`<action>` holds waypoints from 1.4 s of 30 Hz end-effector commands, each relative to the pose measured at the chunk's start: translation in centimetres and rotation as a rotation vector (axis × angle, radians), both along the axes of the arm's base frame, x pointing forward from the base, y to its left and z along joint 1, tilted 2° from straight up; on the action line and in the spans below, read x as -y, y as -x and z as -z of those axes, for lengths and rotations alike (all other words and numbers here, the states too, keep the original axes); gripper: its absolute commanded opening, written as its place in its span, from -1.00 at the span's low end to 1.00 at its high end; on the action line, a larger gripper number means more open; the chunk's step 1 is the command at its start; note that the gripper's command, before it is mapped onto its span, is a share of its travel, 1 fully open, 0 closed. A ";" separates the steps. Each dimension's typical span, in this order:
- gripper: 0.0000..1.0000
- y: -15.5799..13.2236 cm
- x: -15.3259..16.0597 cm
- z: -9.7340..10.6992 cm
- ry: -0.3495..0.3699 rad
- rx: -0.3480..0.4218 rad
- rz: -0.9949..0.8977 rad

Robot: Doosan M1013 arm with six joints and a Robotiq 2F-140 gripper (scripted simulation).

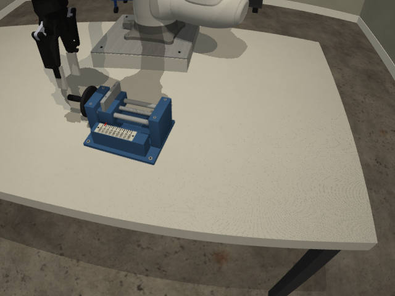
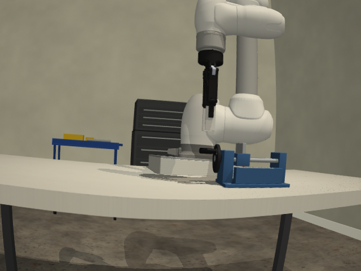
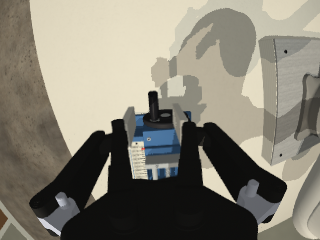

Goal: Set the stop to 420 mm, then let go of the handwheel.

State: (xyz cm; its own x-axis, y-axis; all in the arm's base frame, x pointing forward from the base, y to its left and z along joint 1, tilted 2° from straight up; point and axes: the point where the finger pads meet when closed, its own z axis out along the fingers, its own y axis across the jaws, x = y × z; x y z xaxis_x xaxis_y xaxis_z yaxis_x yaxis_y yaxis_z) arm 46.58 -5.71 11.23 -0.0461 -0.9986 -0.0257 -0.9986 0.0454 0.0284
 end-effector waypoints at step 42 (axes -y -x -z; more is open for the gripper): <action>-0.33 0.2 0.1 7.1 0.002 0.002 0.001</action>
